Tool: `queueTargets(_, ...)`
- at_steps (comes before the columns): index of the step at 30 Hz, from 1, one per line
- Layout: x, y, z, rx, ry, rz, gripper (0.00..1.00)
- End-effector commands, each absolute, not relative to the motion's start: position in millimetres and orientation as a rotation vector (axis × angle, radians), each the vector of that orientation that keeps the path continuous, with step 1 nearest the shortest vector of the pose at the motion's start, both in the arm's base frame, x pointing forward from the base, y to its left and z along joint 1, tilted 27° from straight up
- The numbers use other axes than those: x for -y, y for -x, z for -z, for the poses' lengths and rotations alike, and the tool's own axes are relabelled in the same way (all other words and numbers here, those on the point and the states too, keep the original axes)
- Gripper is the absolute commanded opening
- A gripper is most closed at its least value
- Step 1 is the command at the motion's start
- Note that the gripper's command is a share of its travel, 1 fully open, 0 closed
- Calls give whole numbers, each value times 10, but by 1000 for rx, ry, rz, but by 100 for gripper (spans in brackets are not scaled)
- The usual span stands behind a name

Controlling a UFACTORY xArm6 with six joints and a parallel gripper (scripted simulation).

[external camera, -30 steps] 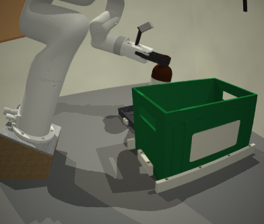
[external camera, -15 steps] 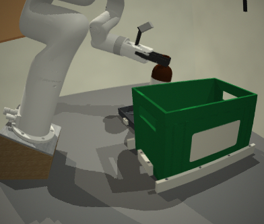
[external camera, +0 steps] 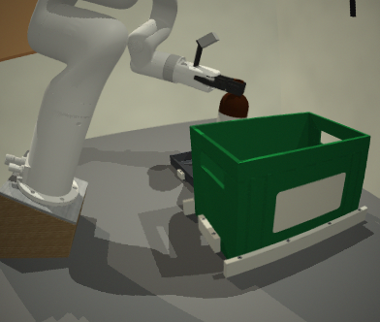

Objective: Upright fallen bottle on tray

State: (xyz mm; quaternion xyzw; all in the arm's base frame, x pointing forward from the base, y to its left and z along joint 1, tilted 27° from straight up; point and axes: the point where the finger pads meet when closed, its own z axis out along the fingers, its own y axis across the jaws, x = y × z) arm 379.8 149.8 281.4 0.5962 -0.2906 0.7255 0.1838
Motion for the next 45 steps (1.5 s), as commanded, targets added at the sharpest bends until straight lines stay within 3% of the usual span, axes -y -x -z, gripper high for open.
queueTargets(1, -1503, -3799, -2822, 817, -1657, -2061, 0)
queueTargets(45, -1516, -3791, -2816, 777, -1527, -2136, 0)
